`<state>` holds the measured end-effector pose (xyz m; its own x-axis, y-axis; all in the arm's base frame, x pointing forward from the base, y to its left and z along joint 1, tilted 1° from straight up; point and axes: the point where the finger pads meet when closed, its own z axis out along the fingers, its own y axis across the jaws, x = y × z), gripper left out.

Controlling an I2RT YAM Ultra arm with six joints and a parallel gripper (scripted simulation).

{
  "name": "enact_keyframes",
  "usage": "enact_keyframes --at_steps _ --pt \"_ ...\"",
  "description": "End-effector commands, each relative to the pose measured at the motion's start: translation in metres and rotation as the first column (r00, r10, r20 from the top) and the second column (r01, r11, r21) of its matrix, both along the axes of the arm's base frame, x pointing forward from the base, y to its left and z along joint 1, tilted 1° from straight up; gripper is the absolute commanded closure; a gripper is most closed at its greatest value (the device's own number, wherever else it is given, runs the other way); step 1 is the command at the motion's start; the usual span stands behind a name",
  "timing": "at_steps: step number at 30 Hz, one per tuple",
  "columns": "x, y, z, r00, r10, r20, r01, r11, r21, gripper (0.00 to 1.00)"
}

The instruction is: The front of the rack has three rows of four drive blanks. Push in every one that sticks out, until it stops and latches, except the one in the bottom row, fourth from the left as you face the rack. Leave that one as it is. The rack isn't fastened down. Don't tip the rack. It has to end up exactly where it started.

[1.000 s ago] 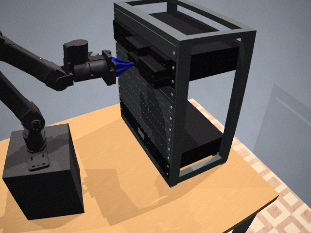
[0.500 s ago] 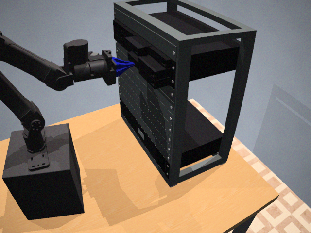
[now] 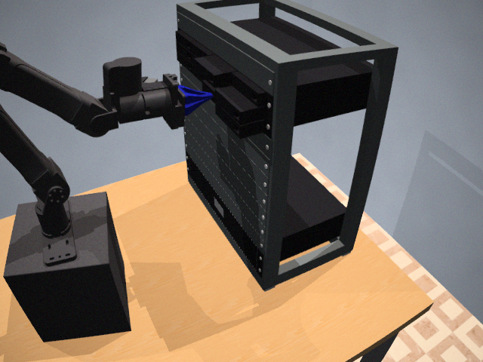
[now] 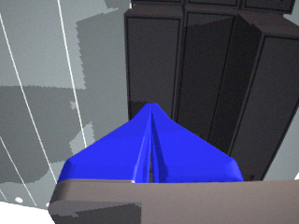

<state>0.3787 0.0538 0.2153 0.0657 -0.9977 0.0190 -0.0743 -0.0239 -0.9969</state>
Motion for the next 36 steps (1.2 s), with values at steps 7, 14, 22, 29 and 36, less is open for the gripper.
enact_keyframes --at_steps 7,14,22,29,36 --pt "0.0132 -0.0008 0.0408 0.994 -0.008 0.107 0.005 1.0 0.029 1.0" --pt "0.0132 -0.0008 0.0408 0.994 -0.008 0.107 0.005 1.0 0.029 1.0" --pt "0.0142 -0.0007 0.0408 0.994 -0.008 0.107 0.005 1.0 0.029 1.0" --pt "0.0179 0.0006 0.0407 0.994 -0.005 0.107 0.002 1.0 0.029 1.0" --pt "0.0179 0.0008 0.0407 0.994 -0.004 0.107 0.001 1.0 0.029 1.0"
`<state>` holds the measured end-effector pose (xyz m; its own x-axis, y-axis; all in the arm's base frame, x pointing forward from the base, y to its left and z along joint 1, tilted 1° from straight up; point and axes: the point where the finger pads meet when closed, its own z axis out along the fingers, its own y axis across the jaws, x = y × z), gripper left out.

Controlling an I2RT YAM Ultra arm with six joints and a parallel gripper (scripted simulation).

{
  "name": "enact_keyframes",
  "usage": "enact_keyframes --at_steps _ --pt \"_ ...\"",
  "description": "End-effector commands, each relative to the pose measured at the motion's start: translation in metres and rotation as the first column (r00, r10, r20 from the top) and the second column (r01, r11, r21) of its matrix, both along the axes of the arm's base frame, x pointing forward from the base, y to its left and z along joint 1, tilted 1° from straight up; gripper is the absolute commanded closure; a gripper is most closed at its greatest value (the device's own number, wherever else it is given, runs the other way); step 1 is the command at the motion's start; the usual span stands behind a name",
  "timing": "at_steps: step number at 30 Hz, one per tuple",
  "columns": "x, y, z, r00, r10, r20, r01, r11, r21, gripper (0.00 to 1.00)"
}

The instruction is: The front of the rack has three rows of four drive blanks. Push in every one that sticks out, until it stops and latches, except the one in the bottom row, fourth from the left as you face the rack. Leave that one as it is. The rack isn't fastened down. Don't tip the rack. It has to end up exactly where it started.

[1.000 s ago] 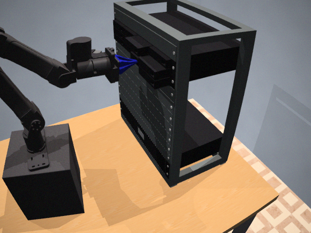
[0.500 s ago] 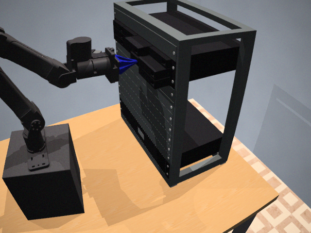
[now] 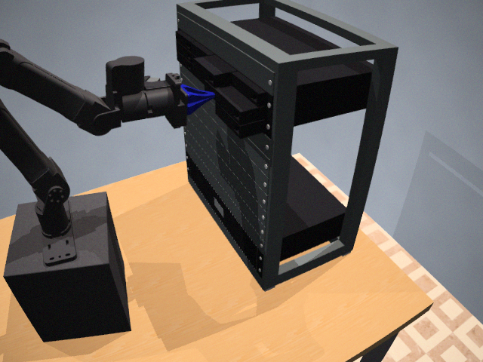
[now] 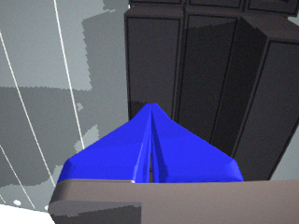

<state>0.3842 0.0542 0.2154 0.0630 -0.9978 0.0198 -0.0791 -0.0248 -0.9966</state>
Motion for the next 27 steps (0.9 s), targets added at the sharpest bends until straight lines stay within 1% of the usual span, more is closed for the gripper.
enact_keyframes --at_steps 1,27 --pt "0.0125 0.0004 0.0406 0.994 -0.002 0.112 -0.002 1.0 0.029 1.0" --pt "0.0154 0.0015 0.0406 0.994 0.0 0.112 -0.003 1.0 0.029 1.0"
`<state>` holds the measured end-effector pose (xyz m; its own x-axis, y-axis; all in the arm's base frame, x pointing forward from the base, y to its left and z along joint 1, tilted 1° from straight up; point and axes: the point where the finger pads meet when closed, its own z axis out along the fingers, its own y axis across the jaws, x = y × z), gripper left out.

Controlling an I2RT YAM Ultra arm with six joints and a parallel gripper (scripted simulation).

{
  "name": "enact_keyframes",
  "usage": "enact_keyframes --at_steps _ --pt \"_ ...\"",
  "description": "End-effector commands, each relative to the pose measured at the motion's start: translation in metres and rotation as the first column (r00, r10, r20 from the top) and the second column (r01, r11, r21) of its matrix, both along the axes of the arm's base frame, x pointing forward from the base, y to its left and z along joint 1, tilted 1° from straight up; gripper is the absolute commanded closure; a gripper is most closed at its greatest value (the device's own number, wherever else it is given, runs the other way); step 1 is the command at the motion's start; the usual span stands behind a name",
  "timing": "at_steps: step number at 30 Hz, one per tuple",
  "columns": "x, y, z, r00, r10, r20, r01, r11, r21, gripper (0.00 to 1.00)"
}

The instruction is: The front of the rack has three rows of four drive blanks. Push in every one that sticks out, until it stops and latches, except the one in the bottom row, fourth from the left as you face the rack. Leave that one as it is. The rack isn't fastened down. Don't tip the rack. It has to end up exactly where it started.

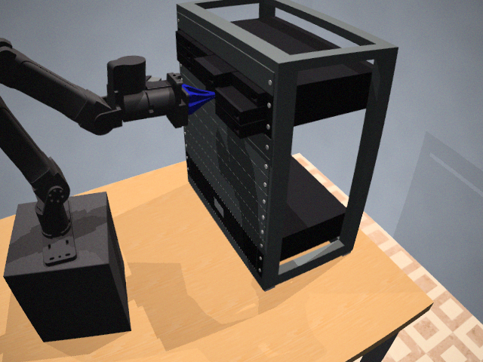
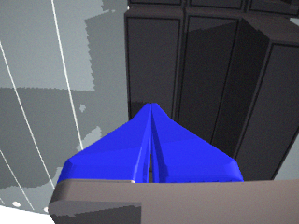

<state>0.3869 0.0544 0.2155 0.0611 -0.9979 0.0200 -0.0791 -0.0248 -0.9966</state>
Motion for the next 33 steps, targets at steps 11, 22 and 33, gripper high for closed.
enact_keyframes --at_steps 11,22,33 --pt "0.0127 0.0014 0.0406 0.994 0.002 0.112 -0.005 1.0 0.029 1.0" --pt "0.0138 0.0018 0.0406 0.994 0.002 0.112 -0.005 1.0 0.029 1.0" --pt "0.0156 0.0025 0.0406 0.994 0.003 0.112 -0.006 1.0 0.029 1.0"
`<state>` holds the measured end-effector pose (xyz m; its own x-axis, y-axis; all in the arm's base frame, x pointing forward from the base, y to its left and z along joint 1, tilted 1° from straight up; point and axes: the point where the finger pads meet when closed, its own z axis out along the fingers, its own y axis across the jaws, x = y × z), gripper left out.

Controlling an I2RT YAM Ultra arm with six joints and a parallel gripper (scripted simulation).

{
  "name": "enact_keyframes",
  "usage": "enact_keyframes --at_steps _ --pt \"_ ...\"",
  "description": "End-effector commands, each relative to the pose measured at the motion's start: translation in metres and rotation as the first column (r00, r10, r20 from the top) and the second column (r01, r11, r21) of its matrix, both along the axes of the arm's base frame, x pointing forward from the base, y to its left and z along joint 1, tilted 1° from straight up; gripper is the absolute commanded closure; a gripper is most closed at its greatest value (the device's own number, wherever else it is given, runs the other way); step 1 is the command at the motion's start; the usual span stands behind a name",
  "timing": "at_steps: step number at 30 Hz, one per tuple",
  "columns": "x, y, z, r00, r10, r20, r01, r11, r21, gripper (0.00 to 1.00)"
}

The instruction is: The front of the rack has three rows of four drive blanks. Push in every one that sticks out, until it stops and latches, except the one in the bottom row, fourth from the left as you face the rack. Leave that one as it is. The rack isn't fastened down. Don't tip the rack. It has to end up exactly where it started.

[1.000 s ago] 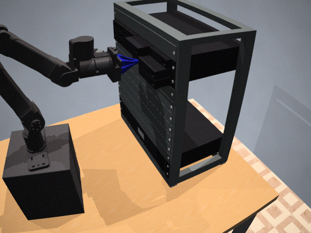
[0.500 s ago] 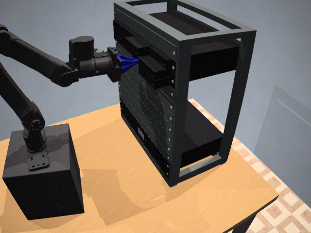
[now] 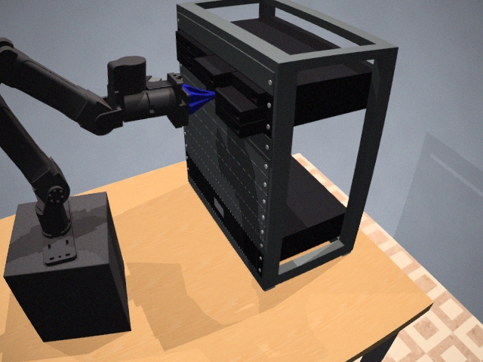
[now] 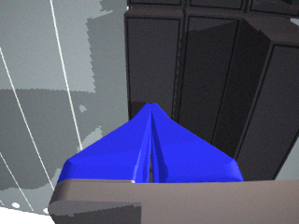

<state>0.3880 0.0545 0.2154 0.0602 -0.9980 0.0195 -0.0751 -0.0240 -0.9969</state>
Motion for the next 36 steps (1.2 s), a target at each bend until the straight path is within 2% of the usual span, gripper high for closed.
enact_keyframes --at_steps 1,36 --pt "0.0145 0.0024 0.0406 0.994 0.004 0.108 -0.007 1.0 0.028 1.0" --pt "0.0174 0.0036 0.0407 0.994 0.005 0.108 -0.008 1.0 0.028 1.0"
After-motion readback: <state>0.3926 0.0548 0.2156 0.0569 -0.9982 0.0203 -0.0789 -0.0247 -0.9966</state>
